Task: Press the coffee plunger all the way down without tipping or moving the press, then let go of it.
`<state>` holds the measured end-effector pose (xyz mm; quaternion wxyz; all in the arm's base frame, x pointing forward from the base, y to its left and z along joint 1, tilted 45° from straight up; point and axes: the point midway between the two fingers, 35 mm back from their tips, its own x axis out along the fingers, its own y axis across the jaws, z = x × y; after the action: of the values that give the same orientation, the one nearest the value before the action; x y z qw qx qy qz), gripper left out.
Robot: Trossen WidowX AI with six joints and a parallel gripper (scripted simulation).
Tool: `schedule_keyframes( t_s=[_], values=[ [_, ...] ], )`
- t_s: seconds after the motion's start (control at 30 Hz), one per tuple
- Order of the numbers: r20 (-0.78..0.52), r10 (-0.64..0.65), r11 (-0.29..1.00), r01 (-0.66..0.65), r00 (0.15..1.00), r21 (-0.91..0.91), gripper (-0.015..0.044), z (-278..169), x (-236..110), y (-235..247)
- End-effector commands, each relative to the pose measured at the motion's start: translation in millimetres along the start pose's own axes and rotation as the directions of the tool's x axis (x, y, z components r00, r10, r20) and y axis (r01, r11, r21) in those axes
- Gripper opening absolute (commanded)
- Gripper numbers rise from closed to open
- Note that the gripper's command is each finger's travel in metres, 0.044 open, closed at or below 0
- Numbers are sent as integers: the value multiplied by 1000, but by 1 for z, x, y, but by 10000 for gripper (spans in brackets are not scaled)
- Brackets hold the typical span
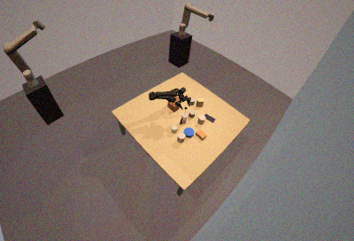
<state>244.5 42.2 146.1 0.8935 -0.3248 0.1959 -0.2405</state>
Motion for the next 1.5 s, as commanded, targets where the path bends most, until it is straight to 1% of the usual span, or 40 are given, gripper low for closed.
schedule_keyframes(
  t_s=[0.0,0.37,0.53,0.83,1.47],
  values=[
    [5,0,1000,0,1000,-4,440,1,2,-2],
    [5,0,1000,0,1000,-4,151,1,2,-2],
    [5,0,1000,0,1000,-4,122,1,2,-2],
    [2,1,1000,-1,1000,-4,122,-1,4,-1],
    [-21,11,1000,-11,1000,-7,122,-23,23,10]
  ],
)
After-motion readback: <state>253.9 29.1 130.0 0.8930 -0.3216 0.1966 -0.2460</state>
